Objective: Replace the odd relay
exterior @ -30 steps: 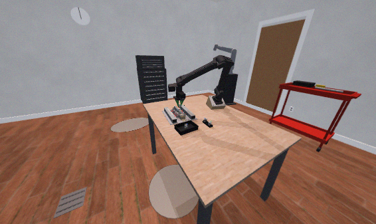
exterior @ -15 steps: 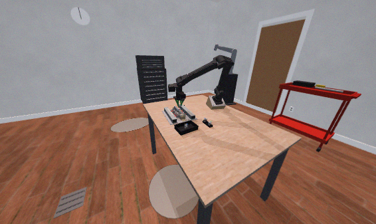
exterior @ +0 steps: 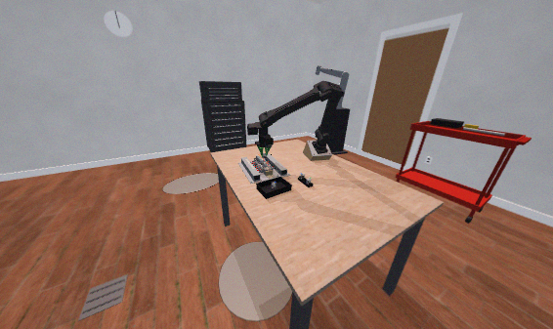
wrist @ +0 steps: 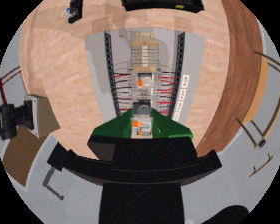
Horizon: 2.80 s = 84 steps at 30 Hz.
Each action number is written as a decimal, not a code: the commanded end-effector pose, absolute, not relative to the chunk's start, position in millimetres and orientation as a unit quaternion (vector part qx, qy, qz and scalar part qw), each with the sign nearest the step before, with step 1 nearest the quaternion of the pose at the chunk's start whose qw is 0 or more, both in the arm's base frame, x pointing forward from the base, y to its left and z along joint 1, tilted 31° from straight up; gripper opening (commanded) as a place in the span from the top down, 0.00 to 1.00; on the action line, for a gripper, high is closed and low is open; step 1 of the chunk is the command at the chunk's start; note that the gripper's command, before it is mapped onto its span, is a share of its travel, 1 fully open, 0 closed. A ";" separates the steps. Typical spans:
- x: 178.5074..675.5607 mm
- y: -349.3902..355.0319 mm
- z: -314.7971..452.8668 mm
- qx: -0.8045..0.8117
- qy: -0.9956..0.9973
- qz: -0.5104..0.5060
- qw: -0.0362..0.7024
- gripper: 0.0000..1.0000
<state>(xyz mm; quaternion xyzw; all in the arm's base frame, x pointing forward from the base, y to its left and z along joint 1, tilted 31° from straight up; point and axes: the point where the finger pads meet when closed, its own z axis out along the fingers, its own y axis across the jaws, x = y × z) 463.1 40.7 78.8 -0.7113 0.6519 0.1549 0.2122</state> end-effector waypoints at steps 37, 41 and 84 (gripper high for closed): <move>476.0 50.1 90.4 -0.714 0.648 0.148 0.220 1.00; 475.9 50.1 90.3 -0.714 0.648 0.148 0.220 1.00; 481.4 49.3 100.6 -0.719 0.642 0.131 0.233 1.00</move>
